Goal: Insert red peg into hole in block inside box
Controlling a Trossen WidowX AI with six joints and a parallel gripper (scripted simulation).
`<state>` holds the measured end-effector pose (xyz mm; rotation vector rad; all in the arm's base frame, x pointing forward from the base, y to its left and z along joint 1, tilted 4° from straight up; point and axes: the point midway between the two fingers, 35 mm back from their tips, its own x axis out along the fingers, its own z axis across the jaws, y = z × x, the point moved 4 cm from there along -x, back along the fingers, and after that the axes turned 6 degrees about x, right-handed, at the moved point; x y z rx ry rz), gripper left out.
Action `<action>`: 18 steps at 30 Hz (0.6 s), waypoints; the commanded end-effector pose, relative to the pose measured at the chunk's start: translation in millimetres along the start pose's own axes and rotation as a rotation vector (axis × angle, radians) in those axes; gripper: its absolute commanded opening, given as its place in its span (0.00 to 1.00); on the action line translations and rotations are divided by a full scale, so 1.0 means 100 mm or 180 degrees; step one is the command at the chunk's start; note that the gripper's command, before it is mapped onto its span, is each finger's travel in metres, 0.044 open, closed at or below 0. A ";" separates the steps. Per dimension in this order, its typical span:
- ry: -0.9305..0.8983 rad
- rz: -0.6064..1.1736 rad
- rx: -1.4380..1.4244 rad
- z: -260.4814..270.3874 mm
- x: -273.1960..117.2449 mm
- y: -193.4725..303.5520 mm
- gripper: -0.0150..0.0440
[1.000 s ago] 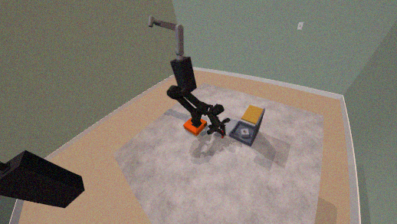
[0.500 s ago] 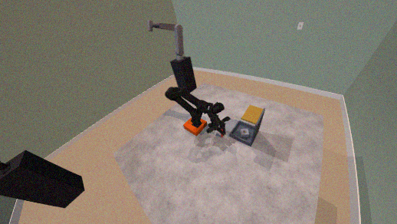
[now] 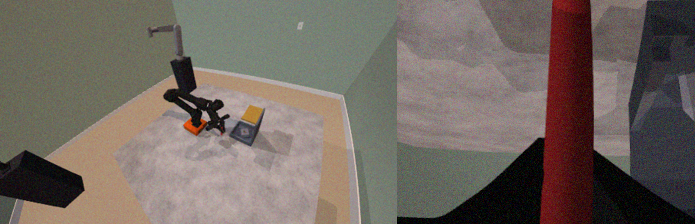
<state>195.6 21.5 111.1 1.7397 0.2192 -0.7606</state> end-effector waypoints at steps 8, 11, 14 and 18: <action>0.0036 0.0033 0.0016 0.02 -0.09 0.07 0.25; 0.0036 0.0033 0.0016 0.03 -0.09 0.06 0.25; 0.0042 0.0032 0.0011 0.02 -0.09 0.07 0.25; 0.0075 0.0029 -0.0016 -0.03 -0.08 0.09 0.25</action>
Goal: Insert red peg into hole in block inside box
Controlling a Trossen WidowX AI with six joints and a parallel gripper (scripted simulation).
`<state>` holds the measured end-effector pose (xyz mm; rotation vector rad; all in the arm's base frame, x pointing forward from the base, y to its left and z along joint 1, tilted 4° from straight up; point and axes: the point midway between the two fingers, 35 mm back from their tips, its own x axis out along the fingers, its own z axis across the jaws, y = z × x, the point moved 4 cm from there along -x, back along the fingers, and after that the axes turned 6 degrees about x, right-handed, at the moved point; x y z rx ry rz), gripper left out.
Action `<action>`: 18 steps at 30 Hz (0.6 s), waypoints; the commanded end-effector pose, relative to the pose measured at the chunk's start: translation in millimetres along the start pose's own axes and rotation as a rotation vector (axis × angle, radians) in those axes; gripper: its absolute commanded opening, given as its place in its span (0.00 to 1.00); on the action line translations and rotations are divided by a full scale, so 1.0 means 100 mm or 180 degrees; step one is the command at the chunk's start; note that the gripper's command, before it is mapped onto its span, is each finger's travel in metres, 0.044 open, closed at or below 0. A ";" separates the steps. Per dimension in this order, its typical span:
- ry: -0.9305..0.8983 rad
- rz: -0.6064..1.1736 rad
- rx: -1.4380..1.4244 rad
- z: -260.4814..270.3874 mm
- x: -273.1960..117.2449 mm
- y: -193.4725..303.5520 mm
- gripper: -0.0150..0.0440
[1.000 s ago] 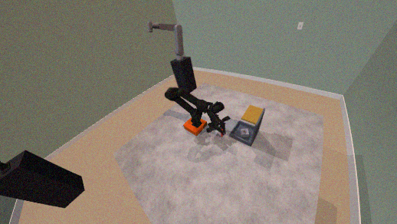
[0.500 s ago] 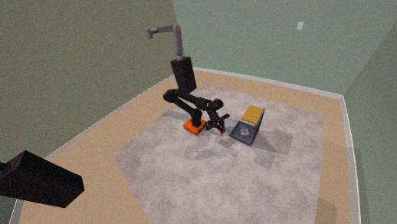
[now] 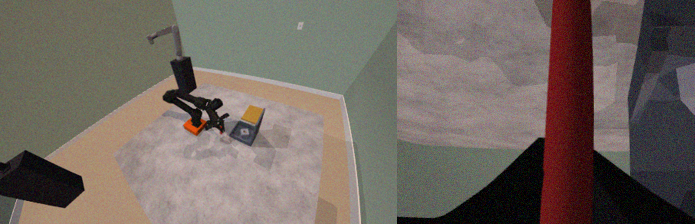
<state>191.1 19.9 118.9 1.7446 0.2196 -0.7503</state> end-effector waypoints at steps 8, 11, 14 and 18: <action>0.0120 0.0006 -0.0079 -0.17 0.01 0.08 0.25; 0.0147 0.0003 -0.0100 -0.21 0.02 0.09 0.25; 0.0174 0.0001 -0.0121 -0.26 0.03 0.11 0.25; 0.0209 -0.0002 -0.0149 -0.32 0.04 0.12 0.25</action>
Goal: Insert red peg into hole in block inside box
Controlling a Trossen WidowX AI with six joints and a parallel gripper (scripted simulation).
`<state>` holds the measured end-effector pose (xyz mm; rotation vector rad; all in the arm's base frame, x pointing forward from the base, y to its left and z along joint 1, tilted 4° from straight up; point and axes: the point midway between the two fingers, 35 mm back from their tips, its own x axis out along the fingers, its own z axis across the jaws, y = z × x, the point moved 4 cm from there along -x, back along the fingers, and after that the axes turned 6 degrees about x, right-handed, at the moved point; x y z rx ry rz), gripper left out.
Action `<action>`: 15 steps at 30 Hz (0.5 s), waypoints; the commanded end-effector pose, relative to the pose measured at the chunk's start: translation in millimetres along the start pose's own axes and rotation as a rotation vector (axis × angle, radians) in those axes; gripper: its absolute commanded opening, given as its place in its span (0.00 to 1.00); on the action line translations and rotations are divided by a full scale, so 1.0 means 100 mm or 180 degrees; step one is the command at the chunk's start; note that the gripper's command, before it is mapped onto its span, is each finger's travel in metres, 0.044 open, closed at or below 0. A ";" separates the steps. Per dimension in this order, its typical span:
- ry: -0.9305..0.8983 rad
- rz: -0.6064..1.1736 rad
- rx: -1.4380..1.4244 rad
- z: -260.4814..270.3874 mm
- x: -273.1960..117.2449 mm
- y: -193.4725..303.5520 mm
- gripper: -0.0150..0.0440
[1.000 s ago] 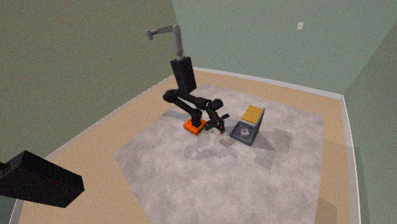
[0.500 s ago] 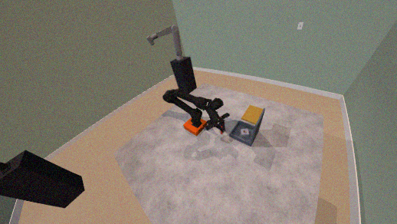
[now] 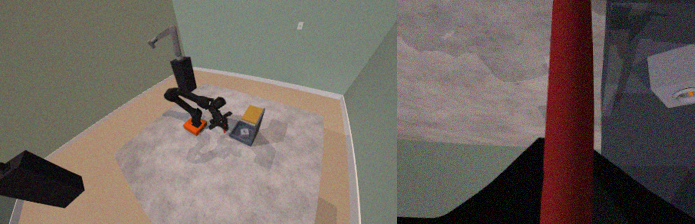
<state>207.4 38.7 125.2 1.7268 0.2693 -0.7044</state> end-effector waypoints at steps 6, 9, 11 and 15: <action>0.0111 0.0009 -0.0069 -0.16 0.02 0.07 0.25; 0.0138 0.0007 -0.0090 -0.21 0.03 0.08 0.25; 0.0155 0.0005 -0.0104 -0.24 0.04 0.09 0.25; 0.0191 0.0002 -0.0133 -0.30 0.06 0.10 0.25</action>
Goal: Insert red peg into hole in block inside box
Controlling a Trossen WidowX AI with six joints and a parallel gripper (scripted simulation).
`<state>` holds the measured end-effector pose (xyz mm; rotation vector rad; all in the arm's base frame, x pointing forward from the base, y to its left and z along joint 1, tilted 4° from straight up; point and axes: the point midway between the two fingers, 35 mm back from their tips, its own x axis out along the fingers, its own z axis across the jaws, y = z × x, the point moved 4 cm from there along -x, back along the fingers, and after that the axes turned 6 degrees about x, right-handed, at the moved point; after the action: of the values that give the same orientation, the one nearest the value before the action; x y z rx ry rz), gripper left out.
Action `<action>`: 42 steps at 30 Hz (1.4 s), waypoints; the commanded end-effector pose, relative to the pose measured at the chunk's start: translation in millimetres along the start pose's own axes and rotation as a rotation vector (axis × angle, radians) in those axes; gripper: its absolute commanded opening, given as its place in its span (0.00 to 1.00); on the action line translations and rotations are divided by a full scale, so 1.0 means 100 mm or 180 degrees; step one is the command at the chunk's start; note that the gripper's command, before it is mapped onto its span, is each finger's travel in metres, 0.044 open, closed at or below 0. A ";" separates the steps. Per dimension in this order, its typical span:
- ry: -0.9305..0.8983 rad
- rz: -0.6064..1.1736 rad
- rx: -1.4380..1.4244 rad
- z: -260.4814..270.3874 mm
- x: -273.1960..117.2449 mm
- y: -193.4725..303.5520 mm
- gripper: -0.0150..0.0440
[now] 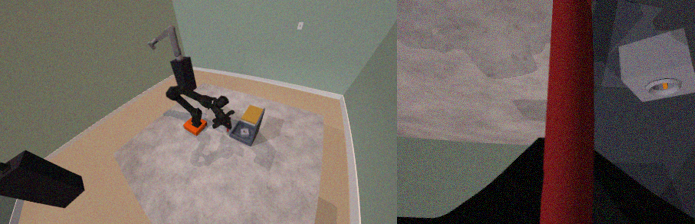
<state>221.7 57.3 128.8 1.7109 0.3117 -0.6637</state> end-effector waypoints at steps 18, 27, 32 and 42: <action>0.0218 0.0002 -0.0153 -0.36 0.09 0.08 0.25; 0.0299 -0.0004 -0.0216 -0.51 0.14 0.08 0.25; 0.0343 -0.0008 -0.0251 -0.59 0.17 0.07 0.25; 0.0409 -0.0012 -0.0303 -0.72 0.22 0.07 0.25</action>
<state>257.5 117.1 126.9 1.6632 0.4262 -0.5511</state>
